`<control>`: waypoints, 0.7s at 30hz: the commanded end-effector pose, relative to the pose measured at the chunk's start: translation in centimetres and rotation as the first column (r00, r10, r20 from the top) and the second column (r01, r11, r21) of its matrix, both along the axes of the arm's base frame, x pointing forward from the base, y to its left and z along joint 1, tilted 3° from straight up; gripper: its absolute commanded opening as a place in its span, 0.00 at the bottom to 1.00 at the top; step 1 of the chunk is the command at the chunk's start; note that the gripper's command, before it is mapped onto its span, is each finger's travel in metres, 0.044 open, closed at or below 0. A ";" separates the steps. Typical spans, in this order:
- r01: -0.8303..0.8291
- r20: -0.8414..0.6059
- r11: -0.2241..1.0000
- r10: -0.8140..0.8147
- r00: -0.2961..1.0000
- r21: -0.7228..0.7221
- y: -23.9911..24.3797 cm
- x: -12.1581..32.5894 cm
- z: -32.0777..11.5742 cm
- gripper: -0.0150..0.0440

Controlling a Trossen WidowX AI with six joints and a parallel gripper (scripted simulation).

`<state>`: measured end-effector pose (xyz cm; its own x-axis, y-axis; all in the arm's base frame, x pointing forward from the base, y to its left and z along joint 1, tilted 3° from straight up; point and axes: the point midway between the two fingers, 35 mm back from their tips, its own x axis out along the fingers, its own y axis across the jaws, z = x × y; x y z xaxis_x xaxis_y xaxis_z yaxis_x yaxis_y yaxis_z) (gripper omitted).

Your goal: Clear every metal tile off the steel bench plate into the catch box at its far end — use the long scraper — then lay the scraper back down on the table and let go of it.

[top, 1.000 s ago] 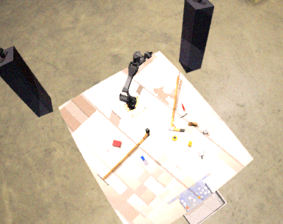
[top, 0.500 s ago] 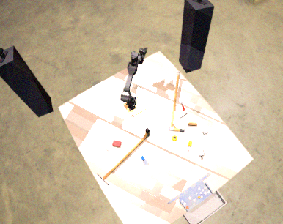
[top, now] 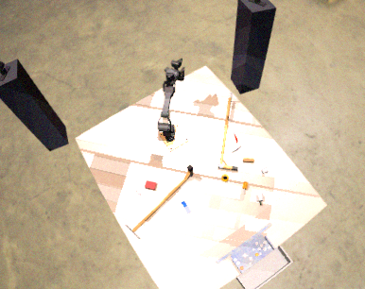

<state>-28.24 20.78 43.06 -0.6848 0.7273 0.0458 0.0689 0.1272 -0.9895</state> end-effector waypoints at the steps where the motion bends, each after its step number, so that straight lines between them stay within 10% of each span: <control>1: -0.025 0.060 0.995 0.019 0.998 0.092 -0.7 -1.1 -0.5 1.00; 21: -0.144 0.252 0.865 0.022 0.968 0.480 -5.2 -4.3 -1.4 1.00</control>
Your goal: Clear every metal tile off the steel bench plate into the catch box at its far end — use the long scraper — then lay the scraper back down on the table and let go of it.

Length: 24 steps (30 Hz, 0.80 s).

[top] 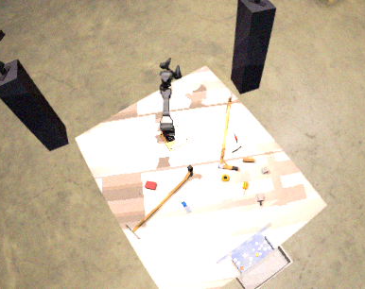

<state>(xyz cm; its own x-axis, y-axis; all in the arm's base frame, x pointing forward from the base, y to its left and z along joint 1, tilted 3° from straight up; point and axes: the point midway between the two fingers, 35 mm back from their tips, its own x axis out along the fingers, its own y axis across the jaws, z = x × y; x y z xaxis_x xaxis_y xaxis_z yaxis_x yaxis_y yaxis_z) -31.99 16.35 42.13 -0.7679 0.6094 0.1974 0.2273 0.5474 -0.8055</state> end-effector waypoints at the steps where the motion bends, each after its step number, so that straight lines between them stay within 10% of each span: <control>1: -0.007 0.043 0.995 0.003 0.999 0.097 -1.0 -0.7 -0.6 1.00; 24: -0.039 0.152 0.851 -0.049 0.987 0.524 -6.6 -2.0 -1.9 1.00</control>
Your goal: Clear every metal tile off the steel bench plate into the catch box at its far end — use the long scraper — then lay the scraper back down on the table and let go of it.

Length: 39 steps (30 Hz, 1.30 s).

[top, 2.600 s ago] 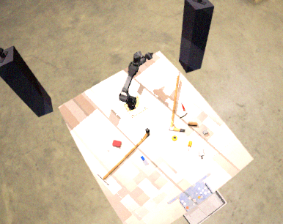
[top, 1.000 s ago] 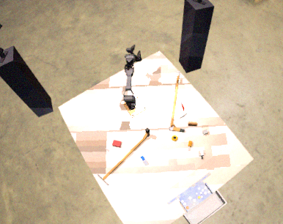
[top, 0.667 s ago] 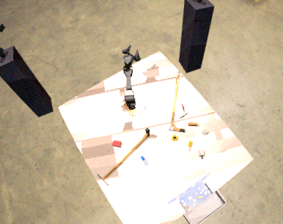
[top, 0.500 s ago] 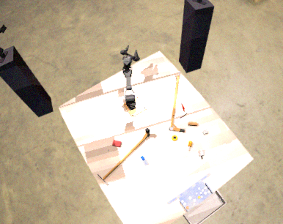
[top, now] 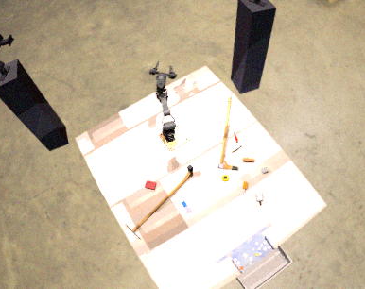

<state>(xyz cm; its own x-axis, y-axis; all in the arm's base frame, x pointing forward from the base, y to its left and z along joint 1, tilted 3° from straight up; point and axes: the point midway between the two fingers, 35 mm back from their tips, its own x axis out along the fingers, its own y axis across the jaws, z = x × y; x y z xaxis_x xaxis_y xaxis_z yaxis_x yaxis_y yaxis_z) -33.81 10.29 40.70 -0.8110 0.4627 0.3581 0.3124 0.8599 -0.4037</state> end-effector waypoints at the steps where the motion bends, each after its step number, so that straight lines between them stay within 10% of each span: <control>1: 0.010 0.016 0.999 -0.011 1.000 0.052 -0.5 -0.1 -0.4 1.00; 4: 0.010 0.016 0.999 -0.011 1.000 0.052 -0.5 -0.1 -0.4 1.00; 21: 0.095 0.027 0.989 -0.092 0.995 -0.114 5.3 0.2 -1.3 0.25; 39: 0.202 0.025 0.927 -0.205 0.978 -0.315 12.1 2.1 -2.4 0.25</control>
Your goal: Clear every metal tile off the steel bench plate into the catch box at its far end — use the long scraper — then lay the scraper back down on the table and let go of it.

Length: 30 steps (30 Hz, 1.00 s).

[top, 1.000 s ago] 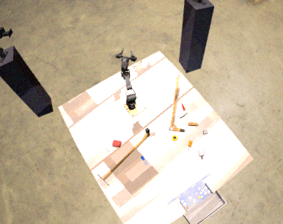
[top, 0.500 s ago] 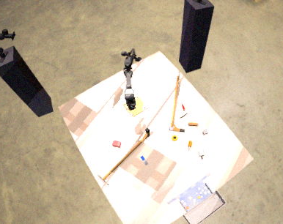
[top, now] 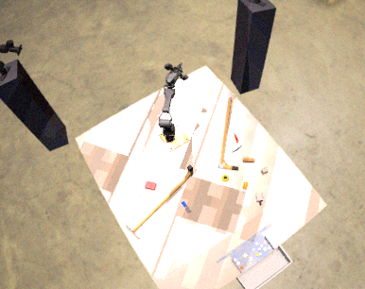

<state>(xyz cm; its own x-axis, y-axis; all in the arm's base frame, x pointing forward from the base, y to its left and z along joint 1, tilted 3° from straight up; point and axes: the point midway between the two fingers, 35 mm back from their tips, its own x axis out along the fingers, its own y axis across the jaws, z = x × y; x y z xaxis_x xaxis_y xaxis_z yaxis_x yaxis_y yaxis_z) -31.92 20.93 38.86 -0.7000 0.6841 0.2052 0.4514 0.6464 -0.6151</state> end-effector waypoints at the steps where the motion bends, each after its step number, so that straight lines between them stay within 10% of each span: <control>1: 0.028 -0.005 0.998 -0.028 1.000 -0.059 1.8 0.4 -0.6 0.25; 30: 0.228 -0.084 0.892 -0.280 0.956 -0.390 11.7 6.7 -2.8 0.25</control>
